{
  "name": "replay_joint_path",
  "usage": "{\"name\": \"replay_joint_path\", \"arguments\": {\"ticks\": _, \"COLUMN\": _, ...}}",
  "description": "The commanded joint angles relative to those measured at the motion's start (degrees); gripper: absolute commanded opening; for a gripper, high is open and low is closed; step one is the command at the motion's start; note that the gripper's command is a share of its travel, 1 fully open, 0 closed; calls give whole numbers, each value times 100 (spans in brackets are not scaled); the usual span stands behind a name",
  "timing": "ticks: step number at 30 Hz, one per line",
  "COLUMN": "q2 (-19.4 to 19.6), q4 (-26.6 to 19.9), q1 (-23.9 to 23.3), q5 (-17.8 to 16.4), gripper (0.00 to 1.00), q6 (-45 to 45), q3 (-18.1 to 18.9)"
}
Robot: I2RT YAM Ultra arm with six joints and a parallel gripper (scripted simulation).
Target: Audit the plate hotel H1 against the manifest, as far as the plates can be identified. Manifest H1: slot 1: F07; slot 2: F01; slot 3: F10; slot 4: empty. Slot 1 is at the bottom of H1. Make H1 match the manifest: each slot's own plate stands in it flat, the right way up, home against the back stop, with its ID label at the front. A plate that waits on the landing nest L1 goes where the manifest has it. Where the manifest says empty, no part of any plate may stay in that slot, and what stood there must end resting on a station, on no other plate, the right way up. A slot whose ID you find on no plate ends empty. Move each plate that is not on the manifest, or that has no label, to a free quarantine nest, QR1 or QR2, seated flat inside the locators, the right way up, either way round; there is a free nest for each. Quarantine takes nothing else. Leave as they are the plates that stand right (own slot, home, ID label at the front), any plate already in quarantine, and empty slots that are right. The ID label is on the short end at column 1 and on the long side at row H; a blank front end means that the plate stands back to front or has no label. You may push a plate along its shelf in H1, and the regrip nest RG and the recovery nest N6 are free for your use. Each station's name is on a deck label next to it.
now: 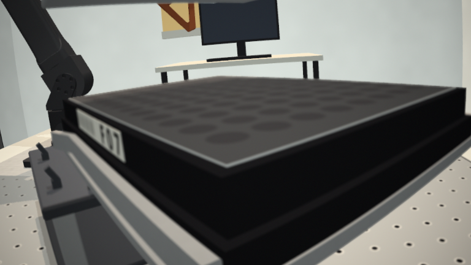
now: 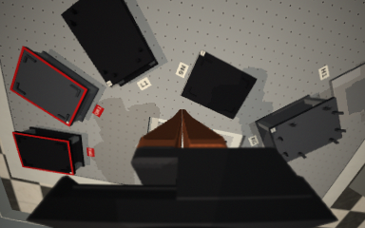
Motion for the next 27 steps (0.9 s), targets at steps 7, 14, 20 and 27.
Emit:
{"name": "replay_joint_path", "arguments": {"ticks": 7, "q2": 131, "q4": -283, "q1": -567, "q5": -76, "gripper": 0, "q6": 113, "q3": -55}}
{"name": "replay_joint_path", "arguments": {"ticks": 14, "q2": -142, "q4": -110, "q1": -882, "q5": -145, "gripper": 0, "q6": -121, "q3": -534}}
{"name": "replay_joint_path", "arguments": {"ticks": 20, "q2": 995, "q4": -877, "q1": -1033, "q5": -140, "gripper": 0, "q6": 0, "q3": 666}}
{"name": "replay_joint_path", "arguments": {"ticks": 27, "q2": 1793, "q4": -1517, "q1": -1120, "q5": -112, "gripper": 0, "q6": 109, "q3": 1583}}
